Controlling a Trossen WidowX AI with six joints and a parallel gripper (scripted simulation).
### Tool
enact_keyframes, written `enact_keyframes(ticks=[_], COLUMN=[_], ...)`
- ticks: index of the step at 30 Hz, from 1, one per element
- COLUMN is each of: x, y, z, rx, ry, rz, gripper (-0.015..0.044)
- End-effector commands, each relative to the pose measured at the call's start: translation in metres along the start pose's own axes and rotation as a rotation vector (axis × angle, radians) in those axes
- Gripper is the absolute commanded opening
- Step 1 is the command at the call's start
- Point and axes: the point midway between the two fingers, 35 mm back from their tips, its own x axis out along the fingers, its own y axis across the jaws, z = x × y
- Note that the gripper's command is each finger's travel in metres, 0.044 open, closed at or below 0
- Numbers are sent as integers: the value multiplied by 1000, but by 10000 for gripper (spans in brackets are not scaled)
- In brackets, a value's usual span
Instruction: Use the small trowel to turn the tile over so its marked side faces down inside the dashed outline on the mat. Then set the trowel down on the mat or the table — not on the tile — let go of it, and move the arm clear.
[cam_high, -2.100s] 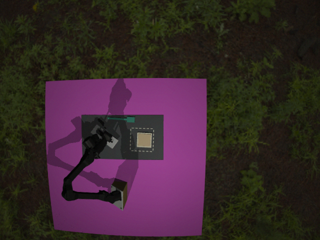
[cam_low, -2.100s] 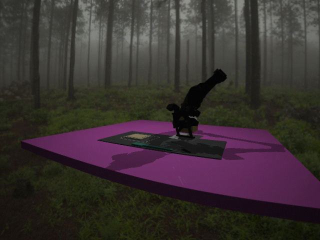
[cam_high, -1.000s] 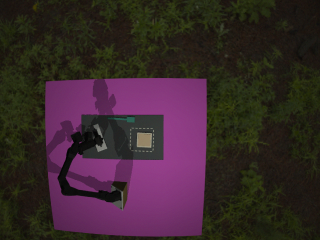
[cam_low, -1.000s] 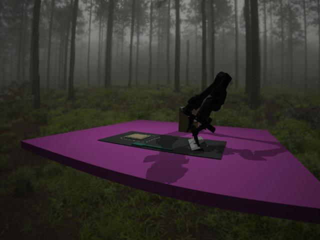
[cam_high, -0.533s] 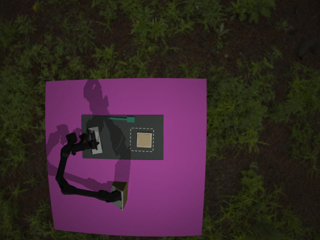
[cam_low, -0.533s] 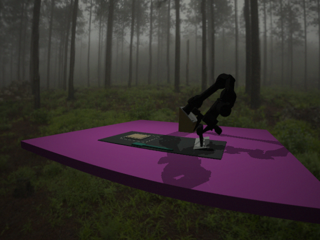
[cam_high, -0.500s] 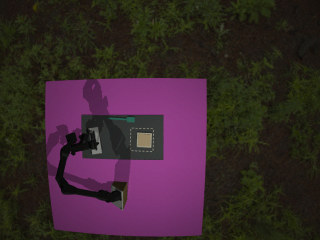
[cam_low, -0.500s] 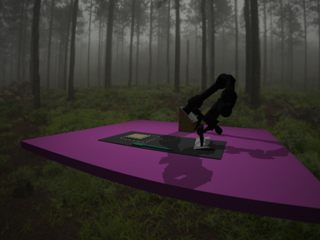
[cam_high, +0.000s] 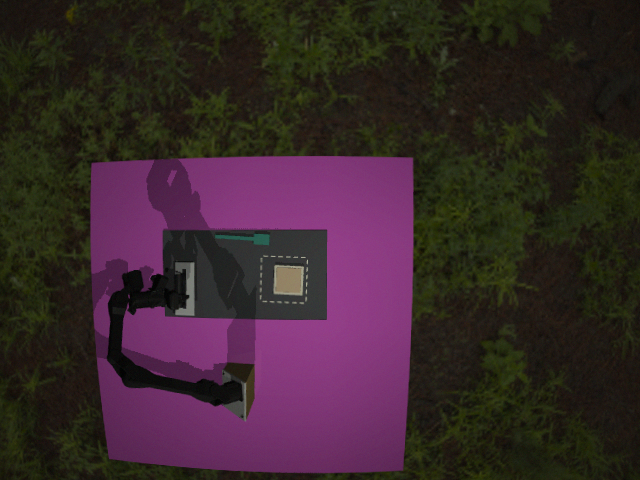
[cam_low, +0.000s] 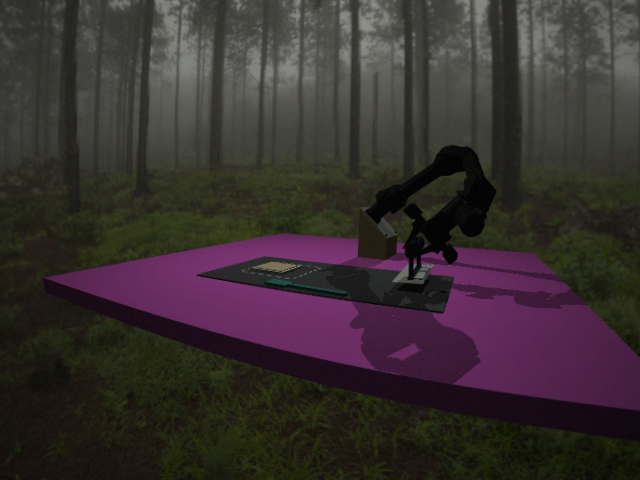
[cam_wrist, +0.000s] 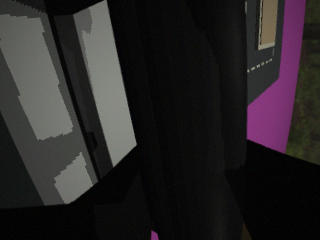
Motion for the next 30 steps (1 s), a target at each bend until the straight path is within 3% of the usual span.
enact_keyframes(ticks=[1,11,30], x=[-13,-18,2], y=[-1,0,21], z=[-6,-12,-10], rx=[45,63,61], ry=[9,19,19], rz=[-52,-79,-74], gripper=[0,0,0])
